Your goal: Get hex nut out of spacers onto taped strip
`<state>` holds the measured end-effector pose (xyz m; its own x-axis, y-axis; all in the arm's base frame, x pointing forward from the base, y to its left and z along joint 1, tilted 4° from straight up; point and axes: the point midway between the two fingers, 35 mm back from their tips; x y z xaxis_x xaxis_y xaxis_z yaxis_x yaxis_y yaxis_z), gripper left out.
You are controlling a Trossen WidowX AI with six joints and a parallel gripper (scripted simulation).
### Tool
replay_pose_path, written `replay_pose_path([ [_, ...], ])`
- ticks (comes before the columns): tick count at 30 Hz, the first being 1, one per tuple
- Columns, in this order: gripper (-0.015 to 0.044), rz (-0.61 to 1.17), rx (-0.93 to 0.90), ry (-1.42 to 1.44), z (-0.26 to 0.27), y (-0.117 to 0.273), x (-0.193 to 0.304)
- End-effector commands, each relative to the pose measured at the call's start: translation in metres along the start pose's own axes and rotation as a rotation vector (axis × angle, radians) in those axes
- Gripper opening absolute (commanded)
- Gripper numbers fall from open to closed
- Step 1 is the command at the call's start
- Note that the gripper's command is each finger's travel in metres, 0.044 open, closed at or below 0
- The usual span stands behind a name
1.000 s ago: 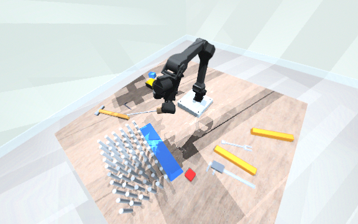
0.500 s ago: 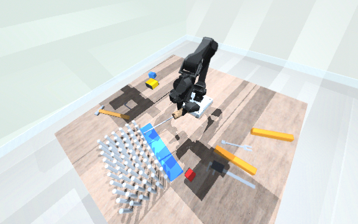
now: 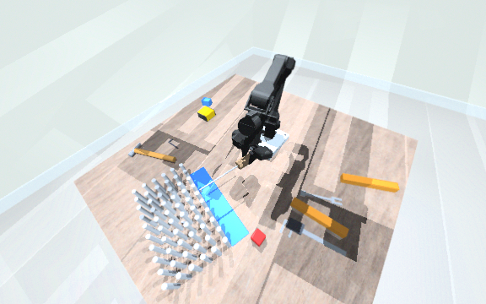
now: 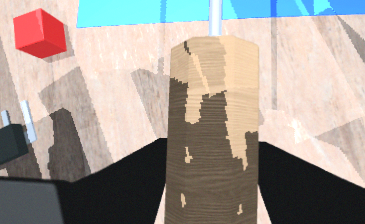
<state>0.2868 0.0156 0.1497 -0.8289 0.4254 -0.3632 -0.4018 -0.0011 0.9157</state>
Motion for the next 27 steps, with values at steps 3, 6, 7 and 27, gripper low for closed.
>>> replay_pose_path([
  [3, 0.0000, 0.001, 0.000, -0.003, -0.002, -0.028, 0.009],
  [6, 0.0000, 0.001, 0.000, -0.003, -0.004, -0.041, 0.014],
  [7, 0.0000, 0.001, 0.000, -0.004, -0.004, -0.046, 0.016],
  [27, 0.0000, -0.001, 0.001, -0.006, -0.021, -0.109, 0.059],
])
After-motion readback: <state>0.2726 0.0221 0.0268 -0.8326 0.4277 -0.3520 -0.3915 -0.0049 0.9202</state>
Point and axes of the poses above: the point midway between the two fingers, 35 mm back from their tips, its own y axis back along the fingers, its own z axis across the jaws, x = y × z, and after that the axes turned 2 degrees about y, right-handed
